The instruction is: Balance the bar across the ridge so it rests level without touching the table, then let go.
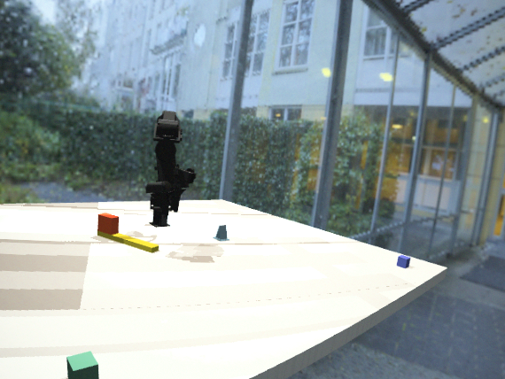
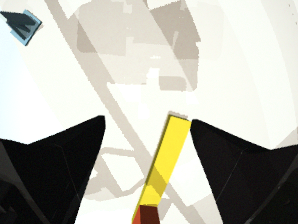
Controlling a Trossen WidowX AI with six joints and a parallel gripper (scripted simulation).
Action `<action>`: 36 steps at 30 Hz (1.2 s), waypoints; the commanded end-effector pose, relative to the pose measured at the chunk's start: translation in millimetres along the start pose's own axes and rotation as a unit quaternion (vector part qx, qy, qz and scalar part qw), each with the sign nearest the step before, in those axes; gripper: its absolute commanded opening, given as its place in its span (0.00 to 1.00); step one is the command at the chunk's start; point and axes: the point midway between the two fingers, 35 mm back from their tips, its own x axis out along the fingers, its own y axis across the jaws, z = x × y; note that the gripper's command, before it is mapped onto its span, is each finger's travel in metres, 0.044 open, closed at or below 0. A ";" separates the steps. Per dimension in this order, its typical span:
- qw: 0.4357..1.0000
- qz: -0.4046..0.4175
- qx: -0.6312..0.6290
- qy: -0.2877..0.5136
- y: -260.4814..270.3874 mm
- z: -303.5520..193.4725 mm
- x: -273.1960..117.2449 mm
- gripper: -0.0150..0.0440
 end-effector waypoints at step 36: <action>0.987 -0.001 0.118 0.111 -32.0 -134.1 -24.5 0.79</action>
